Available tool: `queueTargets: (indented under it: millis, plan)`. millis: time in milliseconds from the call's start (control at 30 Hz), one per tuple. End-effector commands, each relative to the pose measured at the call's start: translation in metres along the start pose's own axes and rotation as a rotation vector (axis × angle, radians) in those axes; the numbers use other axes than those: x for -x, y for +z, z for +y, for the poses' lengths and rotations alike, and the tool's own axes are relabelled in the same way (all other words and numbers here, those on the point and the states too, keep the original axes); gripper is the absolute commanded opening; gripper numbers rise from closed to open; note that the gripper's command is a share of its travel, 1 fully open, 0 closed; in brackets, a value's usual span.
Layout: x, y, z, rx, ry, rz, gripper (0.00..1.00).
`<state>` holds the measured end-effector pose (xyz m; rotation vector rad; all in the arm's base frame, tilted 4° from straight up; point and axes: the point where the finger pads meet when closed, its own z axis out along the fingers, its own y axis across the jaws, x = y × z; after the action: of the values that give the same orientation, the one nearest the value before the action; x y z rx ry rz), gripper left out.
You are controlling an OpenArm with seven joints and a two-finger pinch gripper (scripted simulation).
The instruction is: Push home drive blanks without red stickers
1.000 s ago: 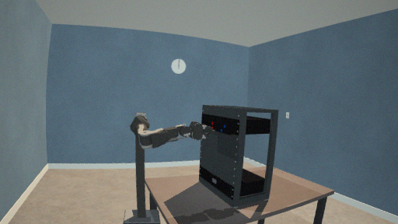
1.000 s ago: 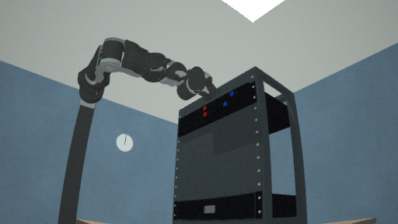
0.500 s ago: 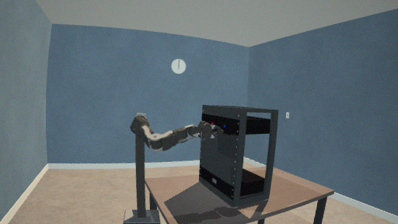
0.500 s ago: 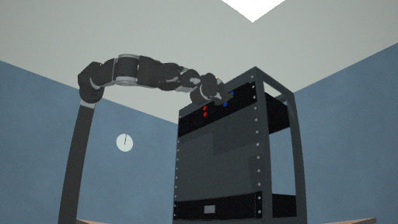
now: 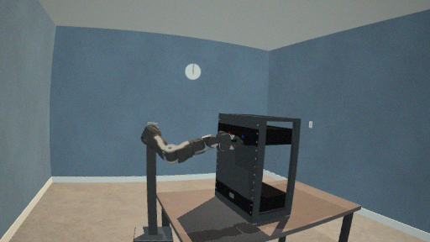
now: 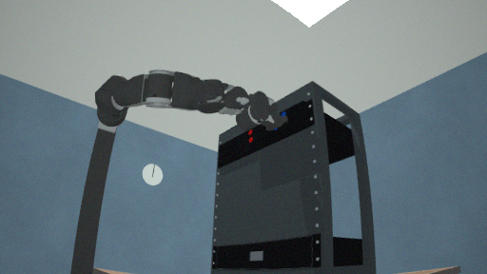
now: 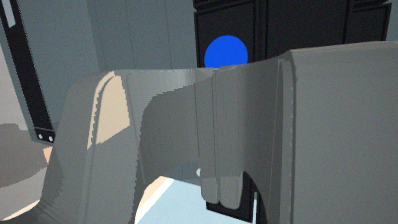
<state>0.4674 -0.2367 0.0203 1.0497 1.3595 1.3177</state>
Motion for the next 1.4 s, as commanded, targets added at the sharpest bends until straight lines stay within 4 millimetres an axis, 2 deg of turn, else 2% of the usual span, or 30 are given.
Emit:
queueTargets:
  millis: [0, 1033, 1367]
  plan:
    - [0.0, 0.0, 0.002, 0.0, -0.004, 0.001, 0.0]
    - [0.001, 0.0, 0.001, 0.0, -0.003, 0.0, 0.0]
    - [0.001, 0.01, 0.0, 0.0, -0.004, 0.001, 0.0]
